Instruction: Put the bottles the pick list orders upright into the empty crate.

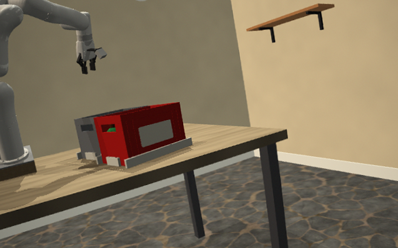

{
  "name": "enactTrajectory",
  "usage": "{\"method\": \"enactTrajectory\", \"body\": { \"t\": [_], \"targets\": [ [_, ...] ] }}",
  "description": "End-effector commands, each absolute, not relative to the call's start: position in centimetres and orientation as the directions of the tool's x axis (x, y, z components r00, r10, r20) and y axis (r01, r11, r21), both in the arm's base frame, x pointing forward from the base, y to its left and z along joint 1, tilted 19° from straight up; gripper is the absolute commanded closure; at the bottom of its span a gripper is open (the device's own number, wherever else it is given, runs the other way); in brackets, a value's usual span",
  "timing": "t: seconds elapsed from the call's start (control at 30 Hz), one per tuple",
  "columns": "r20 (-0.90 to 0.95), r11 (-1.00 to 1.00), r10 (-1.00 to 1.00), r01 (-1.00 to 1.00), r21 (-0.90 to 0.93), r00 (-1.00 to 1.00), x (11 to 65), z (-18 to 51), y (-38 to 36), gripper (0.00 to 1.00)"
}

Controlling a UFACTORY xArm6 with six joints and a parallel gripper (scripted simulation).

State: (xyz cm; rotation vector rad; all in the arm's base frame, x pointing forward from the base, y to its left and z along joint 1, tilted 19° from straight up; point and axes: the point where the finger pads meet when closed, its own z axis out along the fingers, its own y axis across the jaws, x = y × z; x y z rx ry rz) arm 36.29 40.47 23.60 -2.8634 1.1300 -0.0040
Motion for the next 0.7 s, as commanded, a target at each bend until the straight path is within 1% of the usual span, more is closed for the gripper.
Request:
{"method": "enactTrajectory", "body": {
  "t": [0.0,0.1,0.3,0.43,0.6,0.67],
  "targets": [
    [-0.005,-0.754,-0.657,-0.656,-0.035,0.754,35.0,23.1,41.4,0.35],
    [0.028,-0.8,-0.599,-0.599,0.024,0.8,33.8,22.5,42.0,0.35],
    [0.031,-0.804,-0.593,-0.594,0.03,0.805,32.2,21.8,42.9,0.35],
    [0.075,-0.851,-0.508,-0.513,0.11,0.858,30.5,21.0,43.6,0.35],
    [0.078,-0.853,-0.503,-0.509,0.115,0.861,29.1,20.4,44.2,0.35],
    [0.101,-0.87,-0.457,-0.468,0.155,0.884,28.2,20.0,44.5,0.35]
  ]
}}
